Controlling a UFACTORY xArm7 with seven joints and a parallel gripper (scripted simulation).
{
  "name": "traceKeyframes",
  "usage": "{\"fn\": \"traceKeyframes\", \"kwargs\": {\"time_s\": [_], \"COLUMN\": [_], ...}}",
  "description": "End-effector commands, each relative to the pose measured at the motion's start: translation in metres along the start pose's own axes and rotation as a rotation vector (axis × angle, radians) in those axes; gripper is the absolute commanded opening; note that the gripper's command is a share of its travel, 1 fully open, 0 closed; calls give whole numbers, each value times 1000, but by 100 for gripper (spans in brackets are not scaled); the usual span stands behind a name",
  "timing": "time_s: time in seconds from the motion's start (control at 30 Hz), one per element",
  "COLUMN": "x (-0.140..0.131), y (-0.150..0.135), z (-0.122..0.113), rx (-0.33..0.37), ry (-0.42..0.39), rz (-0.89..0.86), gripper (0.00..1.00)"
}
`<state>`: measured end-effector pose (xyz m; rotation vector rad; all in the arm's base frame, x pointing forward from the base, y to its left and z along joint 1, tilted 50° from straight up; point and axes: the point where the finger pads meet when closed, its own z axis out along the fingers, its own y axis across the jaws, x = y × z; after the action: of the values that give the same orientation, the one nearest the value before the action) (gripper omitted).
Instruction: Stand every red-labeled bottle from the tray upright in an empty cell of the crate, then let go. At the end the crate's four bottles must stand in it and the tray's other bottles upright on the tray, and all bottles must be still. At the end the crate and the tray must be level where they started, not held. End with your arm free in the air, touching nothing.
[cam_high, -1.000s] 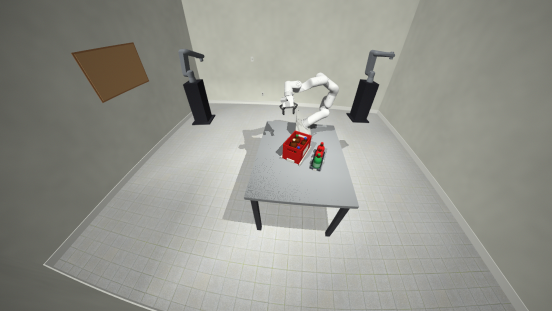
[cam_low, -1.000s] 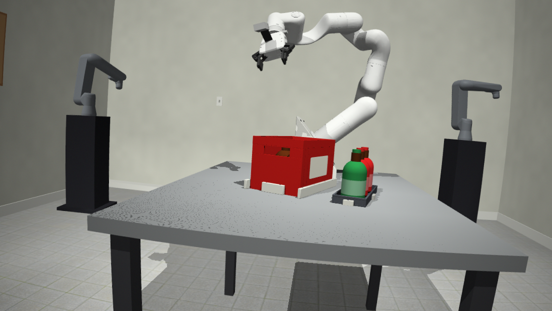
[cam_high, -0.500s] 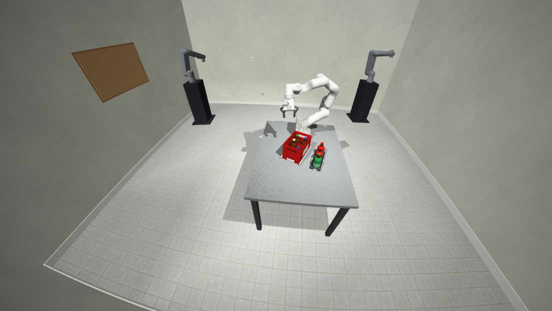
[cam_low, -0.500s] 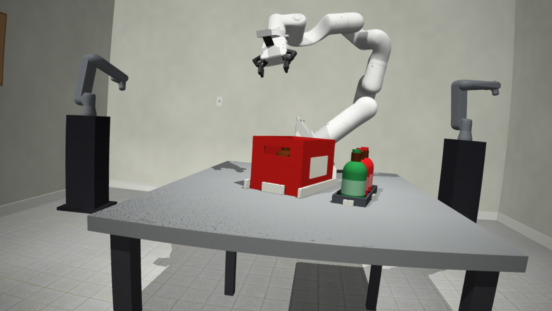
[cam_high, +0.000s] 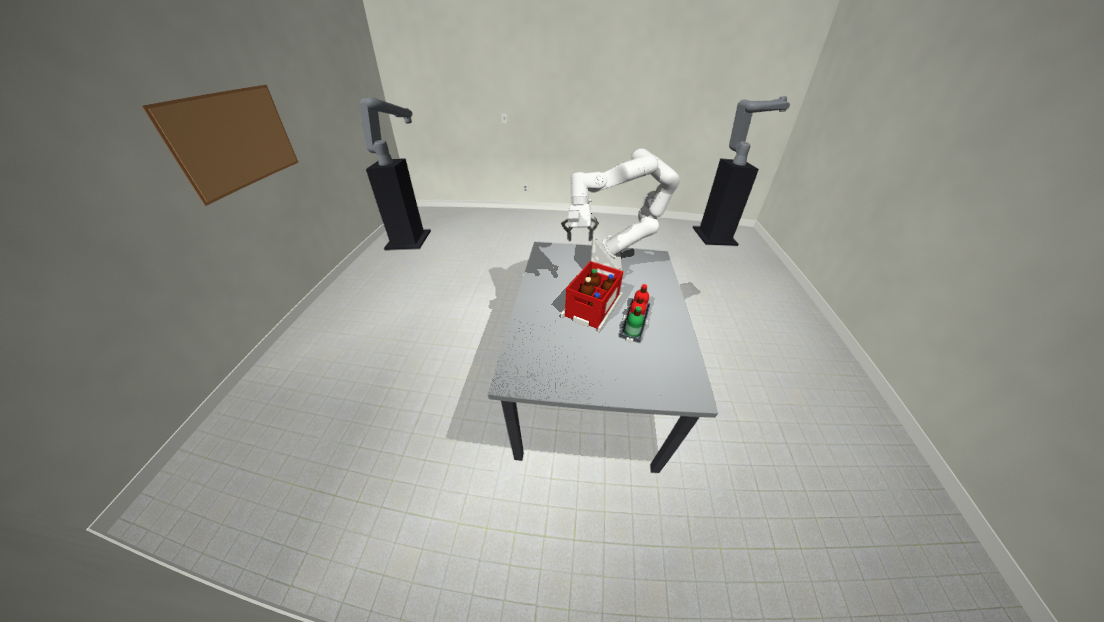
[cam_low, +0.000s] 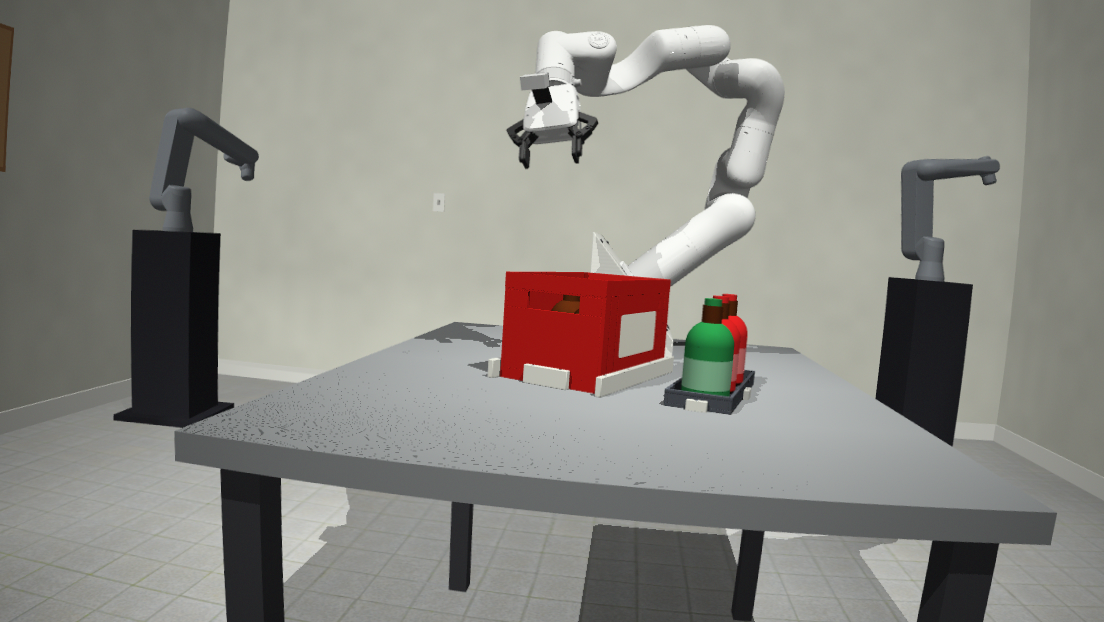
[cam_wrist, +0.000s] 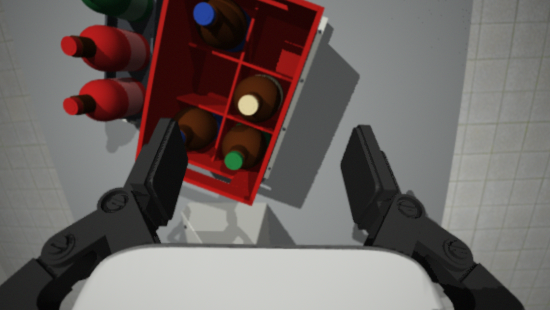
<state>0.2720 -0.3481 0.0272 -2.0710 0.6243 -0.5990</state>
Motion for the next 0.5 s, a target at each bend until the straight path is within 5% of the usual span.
{"fn": "traceKeyframes", "kwargs": {"time_s": [0.0,0.47], "x": [-6,-32], "y": [-5,-17], "z": [18,65], "rx": [-7,-22], "ry": [-61,-250], "rz": [-56,-235], "gripper": [100,100]}}
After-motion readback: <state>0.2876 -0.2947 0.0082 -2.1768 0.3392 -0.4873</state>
